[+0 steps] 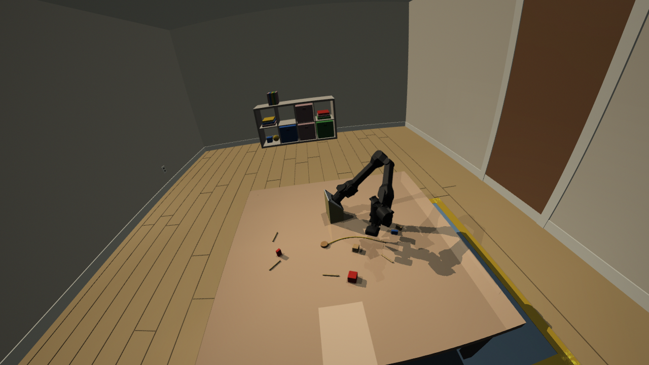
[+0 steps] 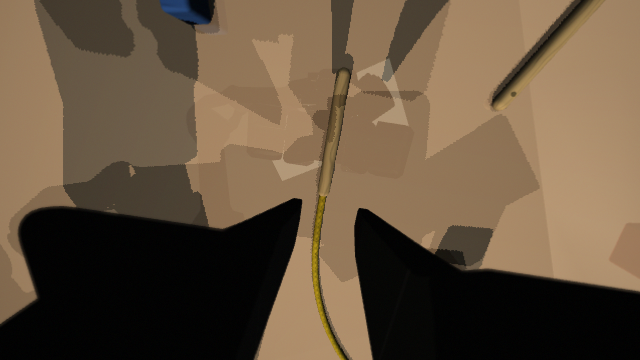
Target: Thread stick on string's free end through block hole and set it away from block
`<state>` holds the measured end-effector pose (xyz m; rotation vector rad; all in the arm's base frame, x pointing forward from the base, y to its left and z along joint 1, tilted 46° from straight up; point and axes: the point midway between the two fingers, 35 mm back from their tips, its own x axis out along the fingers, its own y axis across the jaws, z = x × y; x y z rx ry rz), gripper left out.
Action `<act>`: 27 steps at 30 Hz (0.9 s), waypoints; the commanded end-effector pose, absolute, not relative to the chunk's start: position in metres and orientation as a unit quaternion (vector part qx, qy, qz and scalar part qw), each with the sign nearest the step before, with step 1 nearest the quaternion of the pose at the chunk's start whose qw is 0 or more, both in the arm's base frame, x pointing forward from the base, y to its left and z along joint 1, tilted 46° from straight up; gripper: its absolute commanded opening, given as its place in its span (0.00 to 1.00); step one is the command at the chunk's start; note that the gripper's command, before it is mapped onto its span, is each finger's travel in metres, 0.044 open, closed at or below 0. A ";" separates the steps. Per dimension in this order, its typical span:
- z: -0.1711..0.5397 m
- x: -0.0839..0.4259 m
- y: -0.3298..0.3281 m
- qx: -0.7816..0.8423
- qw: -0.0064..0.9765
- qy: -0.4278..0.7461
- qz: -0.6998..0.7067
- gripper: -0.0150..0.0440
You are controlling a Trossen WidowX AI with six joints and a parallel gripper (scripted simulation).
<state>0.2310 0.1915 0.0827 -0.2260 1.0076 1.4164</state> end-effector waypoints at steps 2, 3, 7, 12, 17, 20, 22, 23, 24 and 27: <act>0.075 0.228 0.196 -0.098 0.638 0.446 0.620 0.47; 0.074 0.228 0.198 -0.098 0.638 0.446 0.620 0.47; 0.069 0.227 0.202 -0.098 0.638 0.446 0.620 0.47; 0.064 0.226 0.208 -0.098 0.638 0.446 0.620 0.47; 0.058 0.224 0.214 -0.097 0.638 0.446 0.620 0.47; 0.055 0.223 0.217 -0.097 0.638 0.446 0.620 0.47; 0.053 0.222 0.220 -0.097 0.638 0.446 0.621 0.47; 0.052 0.221 0.221 -0.097 0.638 0.446 0.621 0.47; 0.051 0.221 0.222 -0.096 0.638 0.446 0.621 0.47; 0.048 0.220 0.225 -0.096 0.638 0.446 0.621 0.47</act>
